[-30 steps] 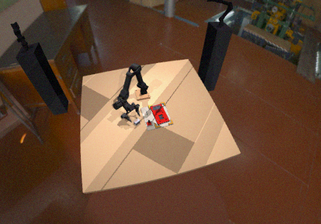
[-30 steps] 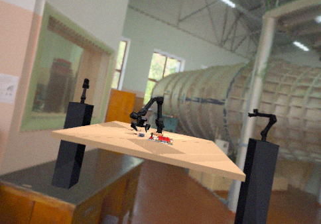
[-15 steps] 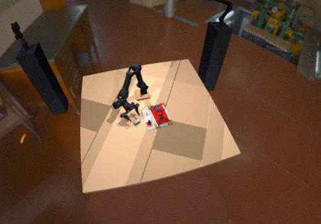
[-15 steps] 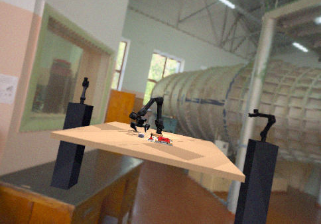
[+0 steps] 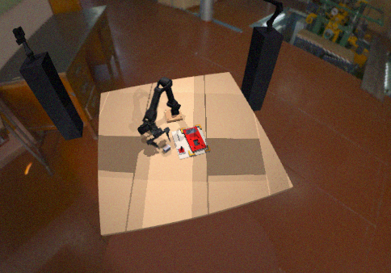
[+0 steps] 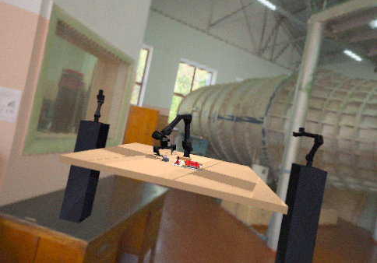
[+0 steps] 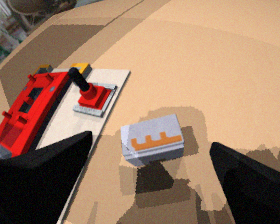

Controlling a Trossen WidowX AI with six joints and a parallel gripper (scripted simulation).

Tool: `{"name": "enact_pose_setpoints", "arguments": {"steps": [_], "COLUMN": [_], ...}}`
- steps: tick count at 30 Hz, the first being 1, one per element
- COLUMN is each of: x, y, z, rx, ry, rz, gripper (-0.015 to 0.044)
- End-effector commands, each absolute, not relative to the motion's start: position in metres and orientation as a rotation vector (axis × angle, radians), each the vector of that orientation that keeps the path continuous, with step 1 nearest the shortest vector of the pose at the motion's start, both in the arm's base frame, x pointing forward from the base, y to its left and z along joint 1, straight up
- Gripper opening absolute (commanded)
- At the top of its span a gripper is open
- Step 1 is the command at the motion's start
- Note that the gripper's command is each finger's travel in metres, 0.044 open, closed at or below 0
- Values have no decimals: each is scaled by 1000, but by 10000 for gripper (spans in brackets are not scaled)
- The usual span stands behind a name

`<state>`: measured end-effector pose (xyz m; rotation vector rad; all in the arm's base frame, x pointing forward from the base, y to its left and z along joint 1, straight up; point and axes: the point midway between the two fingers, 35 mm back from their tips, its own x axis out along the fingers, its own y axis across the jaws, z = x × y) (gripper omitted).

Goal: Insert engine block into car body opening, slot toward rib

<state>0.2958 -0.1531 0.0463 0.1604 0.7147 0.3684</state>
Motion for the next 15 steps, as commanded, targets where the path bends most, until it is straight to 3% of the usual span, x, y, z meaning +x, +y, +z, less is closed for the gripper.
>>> {"name": "enact_pose_setpoints", "arguments": {"steps": [1,15], "x": [298,306], "y": [-153,-152], "z": [45,44], "rx": [261,649], "ry": [776,972], "rz": [321,87], "gripper": [440,440]}}
